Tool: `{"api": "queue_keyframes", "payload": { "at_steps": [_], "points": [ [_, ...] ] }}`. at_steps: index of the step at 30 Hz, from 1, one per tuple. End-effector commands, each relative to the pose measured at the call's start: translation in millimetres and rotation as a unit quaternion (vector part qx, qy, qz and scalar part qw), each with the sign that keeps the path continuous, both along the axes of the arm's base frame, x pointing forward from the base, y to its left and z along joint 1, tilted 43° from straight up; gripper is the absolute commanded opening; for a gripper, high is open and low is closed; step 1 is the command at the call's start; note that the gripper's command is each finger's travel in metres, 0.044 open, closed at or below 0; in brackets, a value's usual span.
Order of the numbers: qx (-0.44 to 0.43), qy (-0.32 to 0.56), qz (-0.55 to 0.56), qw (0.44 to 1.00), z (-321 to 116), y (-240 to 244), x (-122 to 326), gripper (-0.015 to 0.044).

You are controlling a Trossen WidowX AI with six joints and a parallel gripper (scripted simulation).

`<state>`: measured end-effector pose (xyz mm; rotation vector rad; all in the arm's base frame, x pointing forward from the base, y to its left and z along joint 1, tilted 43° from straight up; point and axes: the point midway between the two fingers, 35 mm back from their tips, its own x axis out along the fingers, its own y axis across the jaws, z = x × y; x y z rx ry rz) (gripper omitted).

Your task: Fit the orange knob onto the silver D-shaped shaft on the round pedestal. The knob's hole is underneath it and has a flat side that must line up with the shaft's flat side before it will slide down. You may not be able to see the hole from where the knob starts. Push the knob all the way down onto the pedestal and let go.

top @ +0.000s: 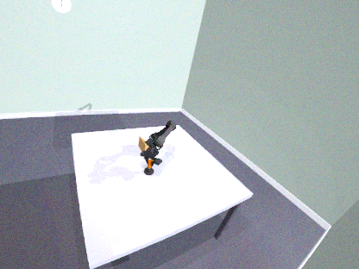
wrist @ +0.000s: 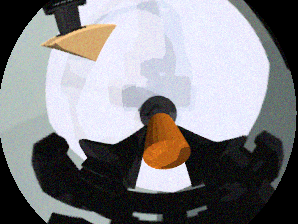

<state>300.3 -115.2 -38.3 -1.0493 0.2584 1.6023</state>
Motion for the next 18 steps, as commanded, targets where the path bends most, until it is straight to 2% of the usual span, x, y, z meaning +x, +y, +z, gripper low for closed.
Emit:
{"api": "queue_keyframes", "payload": {
  "at_steps": [1,18],
  "points": [
    [-0.002,-0.023,0.024,0.999,-0.7,-0.1,0.4,0.0000],
    [-0.002,-0.023,0.024,0.999,-2.3,2.5,0.1,0.0000]
  ]
}}
